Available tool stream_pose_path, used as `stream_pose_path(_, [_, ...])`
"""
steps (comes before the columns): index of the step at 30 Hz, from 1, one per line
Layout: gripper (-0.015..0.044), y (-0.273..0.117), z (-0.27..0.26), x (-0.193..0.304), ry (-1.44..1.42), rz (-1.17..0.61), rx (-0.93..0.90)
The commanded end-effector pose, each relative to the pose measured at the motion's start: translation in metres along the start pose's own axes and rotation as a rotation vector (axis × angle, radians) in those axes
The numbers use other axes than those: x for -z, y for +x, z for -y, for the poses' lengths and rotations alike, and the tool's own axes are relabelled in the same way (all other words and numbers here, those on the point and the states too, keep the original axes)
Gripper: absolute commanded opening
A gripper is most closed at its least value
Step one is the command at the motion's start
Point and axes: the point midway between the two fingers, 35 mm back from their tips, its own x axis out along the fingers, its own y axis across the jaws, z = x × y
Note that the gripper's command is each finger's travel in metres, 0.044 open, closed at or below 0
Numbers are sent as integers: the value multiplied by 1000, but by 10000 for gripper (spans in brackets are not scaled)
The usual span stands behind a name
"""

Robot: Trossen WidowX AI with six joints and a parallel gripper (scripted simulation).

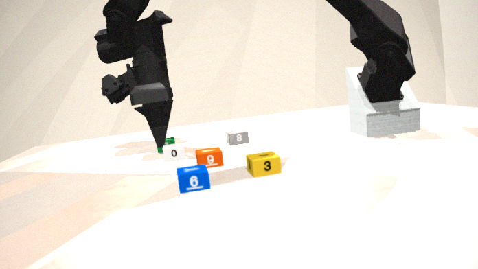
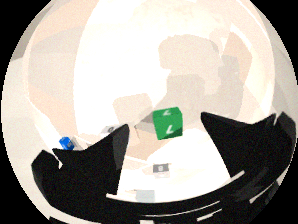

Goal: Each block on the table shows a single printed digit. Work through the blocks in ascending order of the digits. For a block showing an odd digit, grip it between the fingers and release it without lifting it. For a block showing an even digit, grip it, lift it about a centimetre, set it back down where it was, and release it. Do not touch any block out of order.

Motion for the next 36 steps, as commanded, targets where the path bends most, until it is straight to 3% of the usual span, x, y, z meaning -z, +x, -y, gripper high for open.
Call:
stream_pose_path(1, [400, -29, 3, -3, -9, 20, 13])
stream_pose_path(5, [400, -29, 3, -3, -9, 20, 13])
stream_pose_path(7, [348, -38, 3, -3, -8, 20, 14])
stream_pose_path(12, [216, -102, 3, -2, -8, 19, 17])
stream_pose_path(16, [120, -110, 2, -1, -8, 18, 16])
stream_pose_path(26, [120, -111, 2, 5, -7, 18, 17])
stream_pose_path(36, [120, -113, -16, 96, -2, 14, 18])
